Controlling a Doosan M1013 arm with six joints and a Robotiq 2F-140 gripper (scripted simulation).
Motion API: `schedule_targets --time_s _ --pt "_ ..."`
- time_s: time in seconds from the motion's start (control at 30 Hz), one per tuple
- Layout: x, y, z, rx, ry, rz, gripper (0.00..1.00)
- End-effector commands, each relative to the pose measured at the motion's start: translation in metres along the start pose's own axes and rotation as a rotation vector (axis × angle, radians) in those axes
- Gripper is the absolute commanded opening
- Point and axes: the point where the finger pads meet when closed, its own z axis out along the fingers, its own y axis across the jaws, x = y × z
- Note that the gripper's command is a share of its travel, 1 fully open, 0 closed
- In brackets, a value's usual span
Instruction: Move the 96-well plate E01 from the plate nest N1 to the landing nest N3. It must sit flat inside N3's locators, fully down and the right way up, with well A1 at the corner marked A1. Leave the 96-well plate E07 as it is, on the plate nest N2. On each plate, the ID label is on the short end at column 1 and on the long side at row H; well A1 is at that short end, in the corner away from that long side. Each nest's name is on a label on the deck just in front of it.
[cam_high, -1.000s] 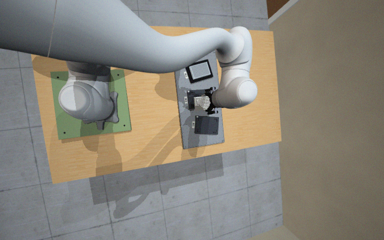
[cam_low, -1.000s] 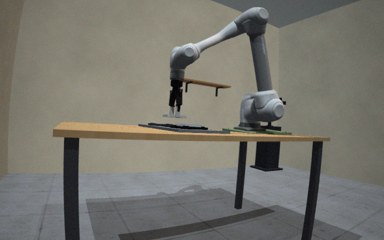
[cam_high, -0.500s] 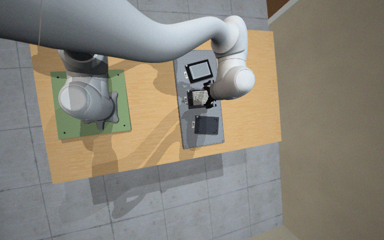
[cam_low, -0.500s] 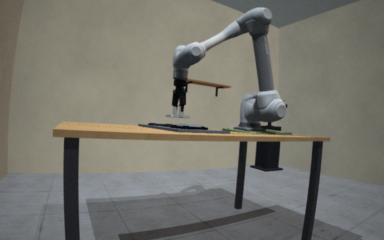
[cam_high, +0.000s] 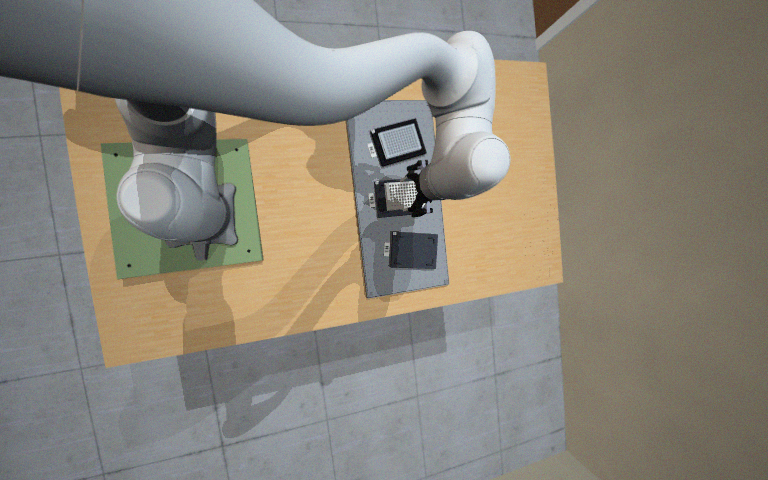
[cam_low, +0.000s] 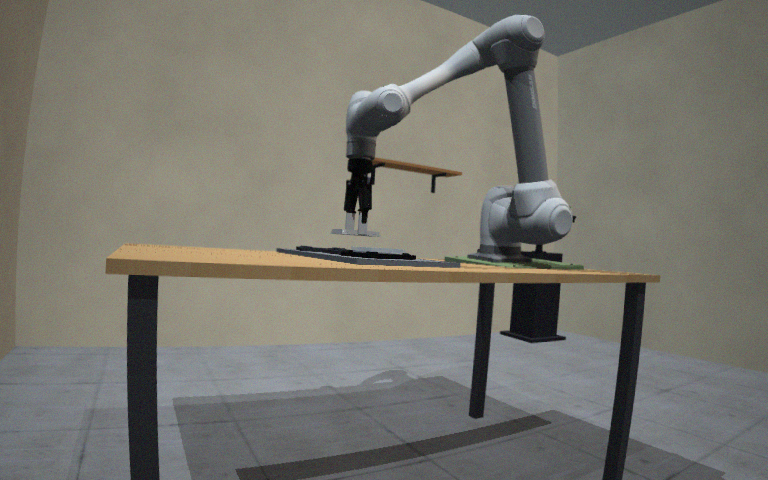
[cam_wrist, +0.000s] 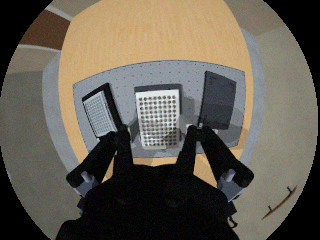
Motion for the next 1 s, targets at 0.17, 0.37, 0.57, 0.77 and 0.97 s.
schedule_targets --time_s 0.17,0.37,0.57,0.77,0.97 --pt "0.0 0.0 -0.0001 0.0 0.0 0.0 0.0" --pt "0.0 0.0 -0.0001 0.0 0.0 0.0 0.0" --pt "0.0 0.0 -0.0001 0.0 0.0 0.0 0.0" --pt "0.0 0.0 0.0 0.0 0.0 0.0 0.0" --pt "0.0 0.0 0.0036 0.0 0.0 0.0 0.0"
